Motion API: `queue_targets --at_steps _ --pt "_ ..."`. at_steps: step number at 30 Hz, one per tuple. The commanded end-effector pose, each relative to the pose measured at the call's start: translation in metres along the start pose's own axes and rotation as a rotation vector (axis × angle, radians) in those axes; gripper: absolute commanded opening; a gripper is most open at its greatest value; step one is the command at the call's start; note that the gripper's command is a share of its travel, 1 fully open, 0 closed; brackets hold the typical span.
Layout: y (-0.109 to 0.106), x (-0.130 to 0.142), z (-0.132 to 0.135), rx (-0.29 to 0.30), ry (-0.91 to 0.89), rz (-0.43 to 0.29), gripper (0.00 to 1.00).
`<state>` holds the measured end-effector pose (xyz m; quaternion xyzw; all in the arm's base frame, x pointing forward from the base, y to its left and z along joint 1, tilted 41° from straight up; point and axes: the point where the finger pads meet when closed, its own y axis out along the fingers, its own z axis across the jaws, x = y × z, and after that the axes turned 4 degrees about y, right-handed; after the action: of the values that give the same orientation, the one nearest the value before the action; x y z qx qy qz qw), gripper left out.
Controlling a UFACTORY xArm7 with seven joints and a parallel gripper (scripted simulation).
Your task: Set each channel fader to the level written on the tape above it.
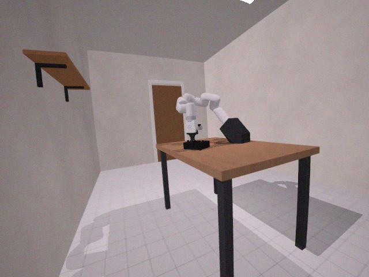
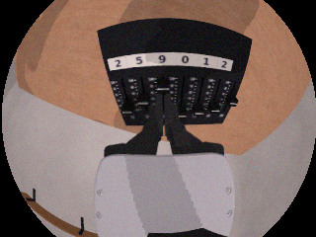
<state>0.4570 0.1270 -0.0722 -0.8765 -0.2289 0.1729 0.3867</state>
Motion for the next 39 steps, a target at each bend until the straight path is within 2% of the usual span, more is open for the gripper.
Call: queue_targets --at_steps 1,8,19,38,39 --pt "-0.002 0.002 0.001 0.001 0.000 -0.005 0.00" --pt "-0.008 0.002 0.001 0.001 0.000 -0.005 0.00" --pt "-0.038 0.001 0.001 0.001 0.000 -0.005 0.00" --pt "-0.042 0.001 0.001 0.001 0.000 -0.005 0.00" --pt "-0.042 0.001 0.001 0.001 0.000 -0.005 1.00"
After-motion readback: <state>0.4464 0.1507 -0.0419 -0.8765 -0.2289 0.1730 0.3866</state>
